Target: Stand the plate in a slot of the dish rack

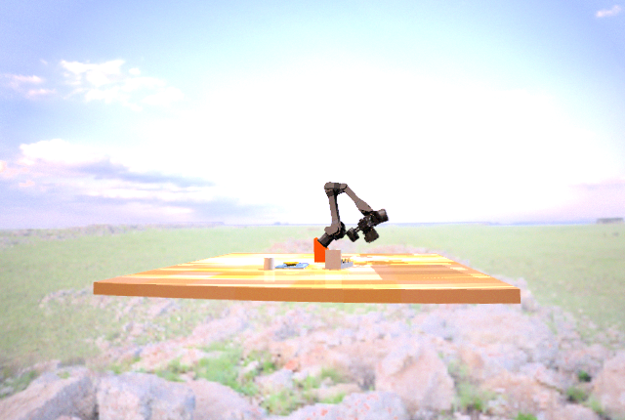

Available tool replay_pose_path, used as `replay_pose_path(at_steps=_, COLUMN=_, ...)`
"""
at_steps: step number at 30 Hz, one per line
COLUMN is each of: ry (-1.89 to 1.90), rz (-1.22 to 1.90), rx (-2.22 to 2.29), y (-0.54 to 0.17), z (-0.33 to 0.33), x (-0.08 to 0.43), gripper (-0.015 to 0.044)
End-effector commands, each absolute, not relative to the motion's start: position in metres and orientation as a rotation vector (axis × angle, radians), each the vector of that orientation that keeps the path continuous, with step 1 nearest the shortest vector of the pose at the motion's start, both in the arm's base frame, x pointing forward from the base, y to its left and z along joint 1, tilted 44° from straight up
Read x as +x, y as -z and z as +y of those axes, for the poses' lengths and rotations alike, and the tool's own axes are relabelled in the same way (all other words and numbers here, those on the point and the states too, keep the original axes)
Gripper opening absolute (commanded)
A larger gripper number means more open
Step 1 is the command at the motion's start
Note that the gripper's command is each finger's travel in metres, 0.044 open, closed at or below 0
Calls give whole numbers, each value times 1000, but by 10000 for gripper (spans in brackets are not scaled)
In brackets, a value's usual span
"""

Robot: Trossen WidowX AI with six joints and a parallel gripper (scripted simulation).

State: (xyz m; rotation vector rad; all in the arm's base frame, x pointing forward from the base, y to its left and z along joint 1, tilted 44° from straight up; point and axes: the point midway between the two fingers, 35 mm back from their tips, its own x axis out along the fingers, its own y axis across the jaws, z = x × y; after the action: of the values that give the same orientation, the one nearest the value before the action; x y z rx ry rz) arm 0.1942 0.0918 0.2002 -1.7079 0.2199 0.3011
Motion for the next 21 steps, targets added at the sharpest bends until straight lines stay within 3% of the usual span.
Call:
replay_pose_path(at_steps=1, ry=-302, rz=223, rx=-1708, y=-200, z=92, x=195, gripper=400)
replay_pose_path(at_steps=21, ry=-448, rz=620, rx=-1620, y=-187, z=78, x=239, gripper=400)
